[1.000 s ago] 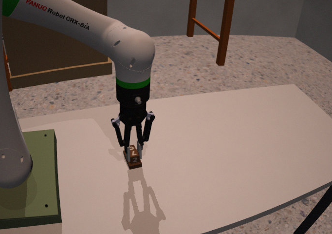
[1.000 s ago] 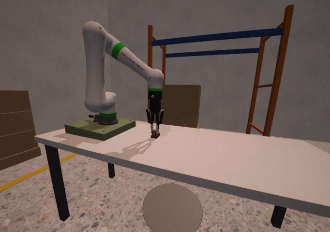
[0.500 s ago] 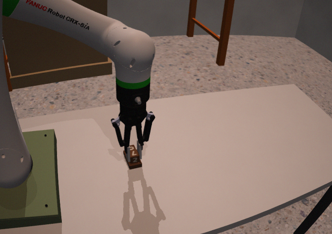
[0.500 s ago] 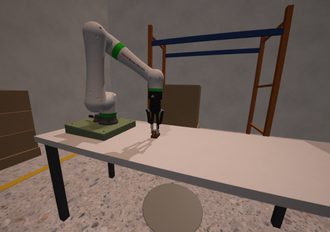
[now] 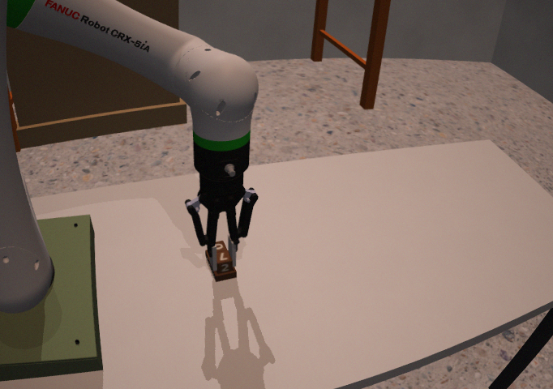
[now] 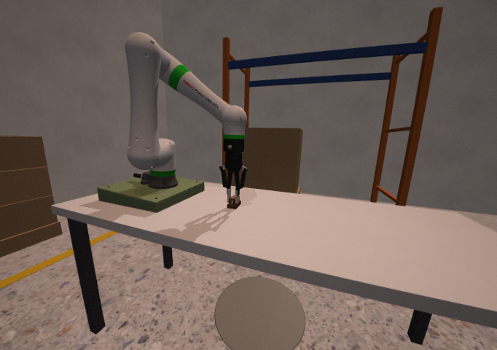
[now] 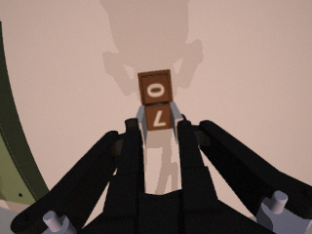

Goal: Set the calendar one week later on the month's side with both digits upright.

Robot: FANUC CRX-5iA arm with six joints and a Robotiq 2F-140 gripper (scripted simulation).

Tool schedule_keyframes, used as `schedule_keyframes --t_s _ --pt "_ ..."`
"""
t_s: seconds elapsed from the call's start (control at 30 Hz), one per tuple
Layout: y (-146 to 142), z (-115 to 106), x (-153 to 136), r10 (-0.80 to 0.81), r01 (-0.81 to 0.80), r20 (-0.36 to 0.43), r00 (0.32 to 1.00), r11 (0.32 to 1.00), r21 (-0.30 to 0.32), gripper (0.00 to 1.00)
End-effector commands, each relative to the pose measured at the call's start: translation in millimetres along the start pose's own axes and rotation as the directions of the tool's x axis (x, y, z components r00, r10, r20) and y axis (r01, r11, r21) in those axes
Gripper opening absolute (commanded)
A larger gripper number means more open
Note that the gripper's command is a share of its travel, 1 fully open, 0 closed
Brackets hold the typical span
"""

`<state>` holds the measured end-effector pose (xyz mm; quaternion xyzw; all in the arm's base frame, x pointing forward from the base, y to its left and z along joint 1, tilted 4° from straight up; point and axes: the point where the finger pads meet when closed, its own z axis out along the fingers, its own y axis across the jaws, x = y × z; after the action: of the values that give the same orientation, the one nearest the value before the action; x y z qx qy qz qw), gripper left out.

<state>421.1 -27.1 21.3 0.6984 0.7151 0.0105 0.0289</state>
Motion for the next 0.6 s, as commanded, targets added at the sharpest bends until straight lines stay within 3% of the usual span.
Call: schedule_keyframes --t_s 0.0,0.57 --pt "0.2 0.6 0.0 0.0 0.0 0.0 1.0 1.0 0.0 0.17" --pt "0.2 4.1 0.0 0.0 0.0 0.0 1.0 1.0 0.0 0.17"
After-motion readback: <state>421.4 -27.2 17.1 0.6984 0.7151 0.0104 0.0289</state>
